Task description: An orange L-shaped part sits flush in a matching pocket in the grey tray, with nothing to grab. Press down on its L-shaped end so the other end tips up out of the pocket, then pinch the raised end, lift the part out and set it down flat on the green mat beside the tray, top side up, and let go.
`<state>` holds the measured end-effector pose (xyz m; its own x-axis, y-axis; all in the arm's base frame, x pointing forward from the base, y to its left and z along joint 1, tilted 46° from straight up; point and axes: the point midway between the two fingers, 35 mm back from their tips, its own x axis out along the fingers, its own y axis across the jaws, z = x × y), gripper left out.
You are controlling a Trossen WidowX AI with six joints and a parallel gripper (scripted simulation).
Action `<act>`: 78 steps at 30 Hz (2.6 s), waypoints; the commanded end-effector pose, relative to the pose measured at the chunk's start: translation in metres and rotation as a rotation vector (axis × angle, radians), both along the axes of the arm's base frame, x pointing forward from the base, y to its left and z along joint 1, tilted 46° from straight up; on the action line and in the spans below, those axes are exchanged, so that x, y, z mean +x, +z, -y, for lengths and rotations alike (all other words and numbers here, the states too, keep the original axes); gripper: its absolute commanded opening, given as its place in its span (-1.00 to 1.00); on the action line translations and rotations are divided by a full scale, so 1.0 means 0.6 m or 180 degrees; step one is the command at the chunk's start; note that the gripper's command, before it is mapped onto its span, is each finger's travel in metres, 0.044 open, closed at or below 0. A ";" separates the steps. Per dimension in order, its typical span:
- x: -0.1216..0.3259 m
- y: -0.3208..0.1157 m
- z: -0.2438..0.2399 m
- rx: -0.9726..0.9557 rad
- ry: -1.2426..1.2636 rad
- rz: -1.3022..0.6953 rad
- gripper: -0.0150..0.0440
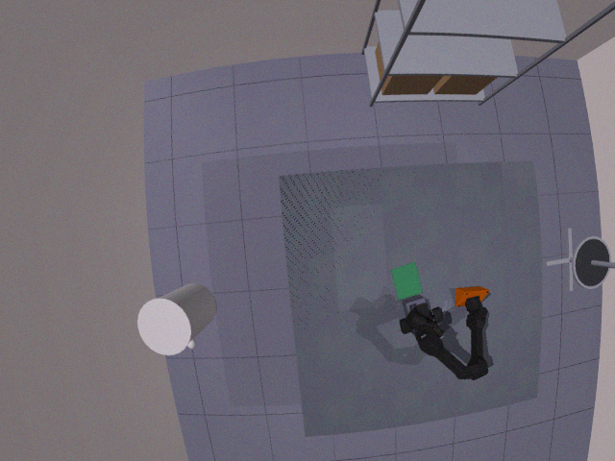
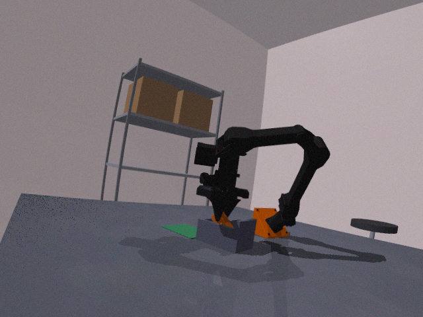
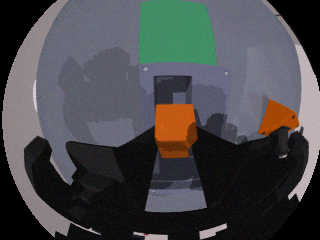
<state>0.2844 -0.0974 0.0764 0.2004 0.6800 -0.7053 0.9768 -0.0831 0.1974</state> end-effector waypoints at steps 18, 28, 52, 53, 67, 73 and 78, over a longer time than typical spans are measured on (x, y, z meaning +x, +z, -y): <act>-0.005 0.018 0.016 0.0007 0.0001 0.0002 -0.49; -0.010 0.036 0.033 0.0010 0.0000 0.0001 -0.49; -0.023 0.079 0.075 -0.0028 -0.0038 0.0023 -0.49; -0.024 0.081 0.077 -0.0036 -0.0046 0.0028 -0.49; -0.034 0.108 0.100 -0.0173 -0.0174 0.0115 -0.49; -0.032 0.100 0.102 -0.0139 -0.0164 0.0109 -0.49; -0.034 0.079 0.124 -0.0110 -0.0143 0.0090 -0.49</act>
<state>0.2660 -0.1632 0.1321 0.2581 0.6413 -0.7226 0.9639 -0.1207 0.2372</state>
